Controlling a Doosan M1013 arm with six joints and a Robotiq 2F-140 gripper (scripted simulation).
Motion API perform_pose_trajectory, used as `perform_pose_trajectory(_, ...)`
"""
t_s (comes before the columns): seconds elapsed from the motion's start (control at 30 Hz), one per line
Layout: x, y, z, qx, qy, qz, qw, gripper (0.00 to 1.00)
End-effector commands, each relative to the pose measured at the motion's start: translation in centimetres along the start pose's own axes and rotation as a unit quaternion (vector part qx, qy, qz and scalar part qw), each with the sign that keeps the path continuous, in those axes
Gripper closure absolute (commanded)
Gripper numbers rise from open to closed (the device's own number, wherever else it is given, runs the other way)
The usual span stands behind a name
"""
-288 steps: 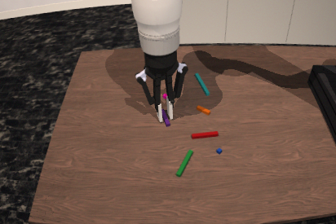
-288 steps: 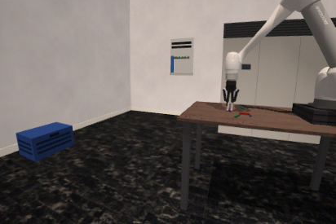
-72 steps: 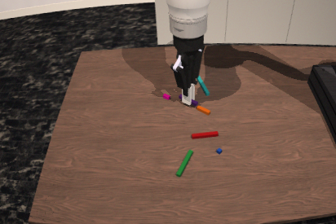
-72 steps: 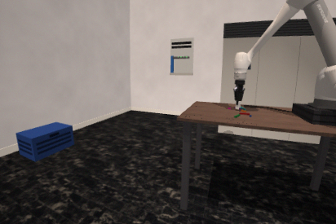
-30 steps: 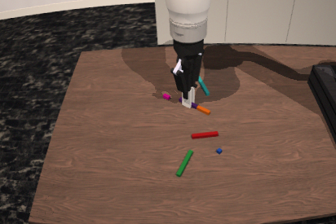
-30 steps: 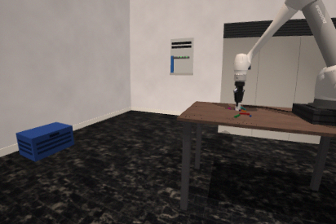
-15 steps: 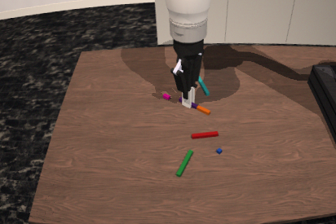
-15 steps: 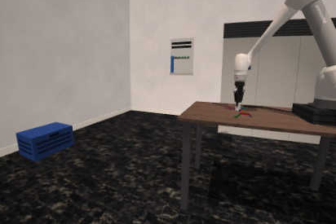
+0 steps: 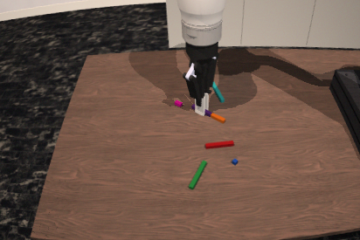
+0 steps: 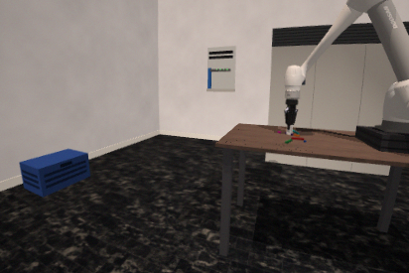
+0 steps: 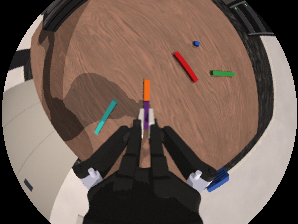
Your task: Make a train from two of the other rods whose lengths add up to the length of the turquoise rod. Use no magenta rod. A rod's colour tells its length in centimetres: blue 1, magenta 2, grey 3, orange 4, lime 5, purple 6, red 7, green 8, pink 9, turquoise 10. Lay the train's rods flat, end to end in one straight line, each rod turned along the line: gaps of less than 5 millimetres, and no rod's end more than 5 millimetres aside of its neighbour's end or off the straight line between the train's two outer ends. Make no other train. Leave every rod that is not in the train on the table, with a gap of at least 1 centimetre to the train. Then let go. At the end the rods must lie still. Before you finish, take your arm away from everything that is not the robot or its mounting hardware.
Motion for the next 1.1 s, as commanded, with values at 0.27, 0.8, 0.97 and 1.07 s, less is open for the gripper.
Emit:
perform_pose_trajectory(0.27, 0.0, 0.0, 0.0, 0.000, 0.000, 0.000, 1.000, 0.85)
perform_pose_trajectory(0.8, -0.5, 0.0, 0.0, 0.000, 0.000, 0.000, 1.000, 0.85)
perform_pose_trajectory(0.97, -2.2, 0.0, 0.0, 0.000, 0.000, 0.000, 1.000, 0.85)
perform_pose_trajectory(1.07, -2.7, 0.0, 0.0, 0.000, 0.000, 0.000, 1.000, 0.85)
Point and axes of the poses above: the point where the finger pads meet when closed, its own x axis out along the fingers, its own y axis across the jaws, z = x × y, the point moved 3 cm from there along -x, back along the fingers, and after that the axes turned 3 degrees about -x, right-handed, at the moved point
